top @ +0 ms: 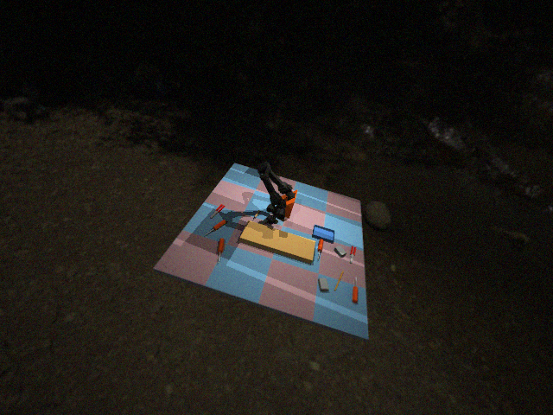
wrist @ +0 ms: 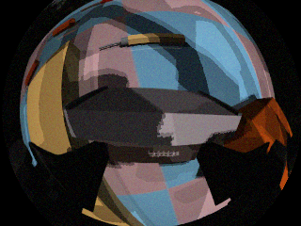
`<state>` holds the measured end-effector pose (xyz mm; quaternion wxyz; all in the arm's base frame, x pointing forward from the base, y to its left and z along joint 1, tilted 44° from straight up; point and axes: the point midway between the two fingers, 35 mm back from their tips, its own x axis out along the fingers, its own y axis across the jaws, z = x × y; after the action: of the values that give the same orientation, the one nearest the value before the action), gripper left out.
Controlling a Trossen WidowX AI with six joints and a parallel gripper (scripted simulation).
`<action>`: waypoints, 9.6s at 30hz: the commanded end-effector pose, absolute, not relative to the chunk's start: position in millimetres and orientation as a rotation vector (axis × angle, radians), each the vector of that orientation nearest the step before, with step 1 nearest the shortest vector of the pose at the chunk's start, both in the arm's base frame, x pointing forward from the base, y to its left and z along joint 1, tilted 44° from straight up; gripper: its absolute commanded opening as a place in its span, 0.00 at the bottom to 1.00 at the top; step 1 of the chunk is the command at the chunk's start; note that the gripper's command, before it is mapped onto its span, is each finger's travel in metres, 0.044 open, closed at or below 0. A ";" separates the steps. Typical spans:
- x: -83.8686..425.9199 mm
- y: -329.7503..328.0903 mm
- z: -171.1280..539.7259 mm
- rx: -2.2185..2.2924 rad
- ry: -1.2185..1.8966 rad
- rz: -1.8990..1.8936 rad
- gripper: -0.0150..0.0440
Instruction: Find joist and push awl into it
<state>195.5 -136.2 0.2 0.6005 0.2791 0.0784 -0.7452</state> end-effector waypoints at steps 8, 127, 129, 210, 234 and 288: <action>195.0 -130.5 4.8 0.641 0.190 -1.729 0.39; 190.1 -104.5 44.3 0.935 0.455 -1.625 0.25; 189.9 -104.8 44.5 0.947 0.466 -1.621 0.25; 186.4 -115.6 50.2 1.307 0.775 -1.390 0.25; 185.3 -118.5 50.4 1.394 0.858 -1.322 0.25; 186.5 -112.7 55.4 1.622 1.028 -1.117 0.25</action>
<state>183.4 -124.2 51.5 0.4495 0.6422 0.4116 -0.4648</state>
